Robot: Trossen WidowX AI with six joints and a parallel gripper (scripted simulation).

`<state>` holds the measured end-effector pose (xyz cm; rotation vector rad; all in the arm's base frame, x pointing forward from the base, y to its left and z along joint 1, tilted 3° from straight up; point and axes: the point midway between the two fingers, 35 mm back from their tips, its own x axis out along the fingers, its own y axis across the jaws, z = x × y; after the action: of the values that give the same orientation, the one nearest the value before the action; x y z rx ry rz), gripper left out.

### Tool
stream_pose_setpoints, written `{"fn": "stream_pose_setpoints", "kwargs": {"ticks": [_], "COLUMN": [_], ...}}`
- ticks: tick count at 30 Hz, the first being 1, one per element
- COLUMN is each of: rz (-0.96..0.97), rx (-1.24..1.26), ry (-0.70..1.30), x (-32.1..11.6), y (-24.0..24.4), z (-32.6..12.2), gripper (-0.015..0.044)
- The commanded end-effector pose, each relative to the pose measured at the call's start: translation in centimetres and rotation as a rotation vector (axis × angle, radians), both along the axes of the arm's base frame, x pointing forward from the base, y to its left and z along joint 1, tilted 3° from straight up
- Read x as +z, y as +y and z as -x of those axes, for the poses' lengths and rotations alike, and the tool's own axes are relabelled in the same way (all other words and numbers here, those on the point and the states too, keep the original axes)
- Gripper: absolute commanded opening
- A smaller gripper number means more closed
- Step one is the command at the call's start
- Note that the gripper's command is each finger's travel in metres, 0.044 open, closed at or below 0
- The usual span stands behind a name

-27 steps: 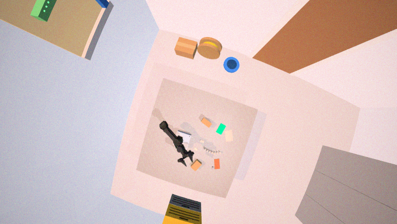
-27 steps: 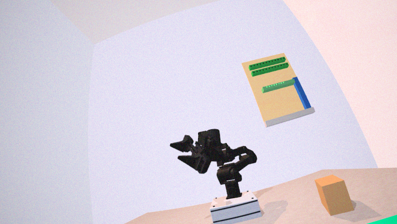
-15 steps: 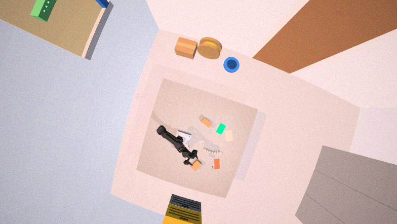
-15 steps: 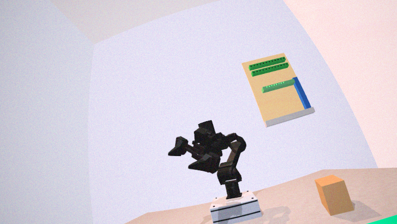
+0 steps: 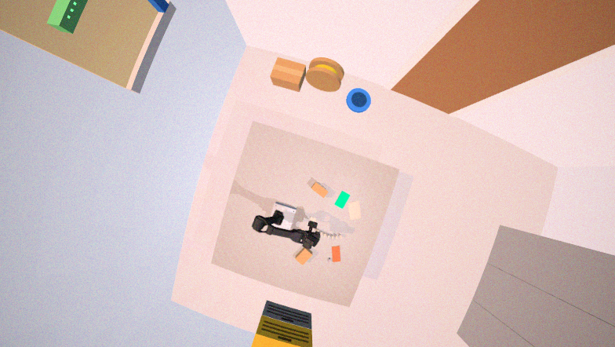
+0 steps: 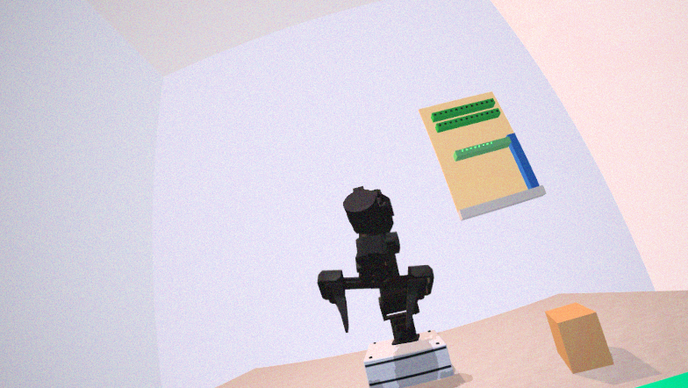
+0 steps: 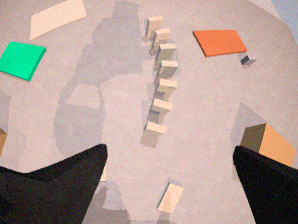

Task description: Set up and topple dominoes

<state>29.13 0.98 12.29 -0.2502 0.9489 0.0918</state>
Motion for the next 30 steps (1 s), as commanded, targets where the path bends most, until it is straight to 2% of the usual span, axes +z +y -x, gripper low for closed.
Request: {"fn": "stream_pose_setpoints", "kwargs": {"ticks": [1,7,14,21,30], "rz": [-0.071,-0.086,-0.086,-0.085,-0.085], "rx": [0.01,-0.015,-0.017,-0.017,-0.017], "ry": [0.246,0.537,0.546,0.546,0.546], "x": [-2.7,-5.9,-6.1,-12.3,-12.9], "y": [3.7,7.4,7.5,7.3,7.5], "z": [-0.1,0.6,0.6,0.1,-0.1], "gripper": [0.044,0.044,0.044,0.044,0.044]}}
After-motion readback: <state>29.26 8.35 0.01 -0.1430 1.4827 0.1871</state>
